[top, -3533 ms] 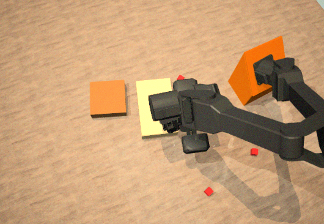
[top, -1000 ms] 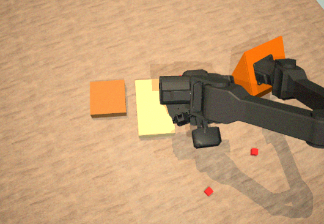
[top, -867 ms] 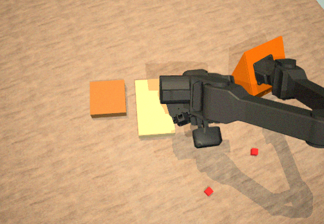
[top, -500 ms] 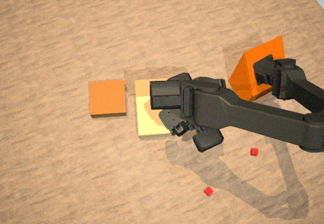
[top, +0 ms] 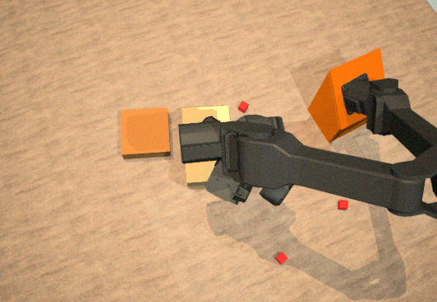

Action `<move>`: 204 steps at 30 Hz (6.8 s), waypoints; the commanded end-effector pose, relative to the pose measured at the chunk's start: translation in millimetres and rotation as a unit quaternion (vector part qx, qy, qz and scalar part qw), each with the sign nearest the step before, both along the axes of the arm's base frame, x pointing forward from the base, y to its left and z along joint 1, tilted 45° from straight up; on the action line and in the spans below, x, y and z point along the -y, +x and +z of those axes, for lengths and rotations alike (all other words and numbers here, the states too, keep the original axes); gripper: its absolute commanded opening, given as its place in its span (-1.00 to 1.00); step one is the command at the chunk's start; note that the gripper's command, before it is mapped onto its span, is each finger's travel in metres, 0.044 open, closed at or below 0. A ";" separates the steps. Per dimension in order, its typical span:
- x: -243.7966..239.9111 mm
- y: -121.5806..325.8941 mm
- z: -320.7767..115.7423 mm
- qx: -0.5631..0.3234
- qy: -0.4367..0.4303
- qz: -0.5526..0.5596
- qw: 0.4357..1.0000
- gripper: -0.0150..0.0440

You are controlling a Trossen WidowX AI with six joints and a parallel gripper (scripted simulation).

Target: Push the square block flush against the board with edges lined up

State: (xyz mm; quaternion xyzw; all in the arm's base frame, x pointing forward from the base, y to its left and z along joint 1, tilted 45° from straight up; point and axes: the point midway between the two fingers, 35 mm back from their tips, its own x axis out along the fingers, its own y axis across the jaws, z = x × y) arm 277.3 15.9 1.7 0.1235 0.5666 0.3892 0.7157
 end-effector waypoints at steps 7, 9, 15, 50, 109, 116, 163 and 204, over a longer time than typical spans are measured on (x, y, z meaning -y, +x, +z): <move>0.2 28.7 5.0 0.129 -0.010 0.127 0.984 -0.49; -0.1 33.7 5.7 0.152 -0.012 0.151 0.977 -0.49; -1.3 48.3 7.4 0.222 -0.017 0.222 0.949 -0.49; -32.9 53.0 -38.6 0.250 -0.019 0.250 0.935 -0.49; -16.9 62.0 24.0 0.250 -0.019 0.250 0.935 -0.49; -13.6 57.6 15.3 0.222 -0.018 0.217 0.951 -0.49; 45.7 -61.3 -48.4 -0.286 0.023 -0.296 0.911 -0.49; 14.1 -39.0 -92.3 -0.286 0.024 -0.296 0.911 -0.49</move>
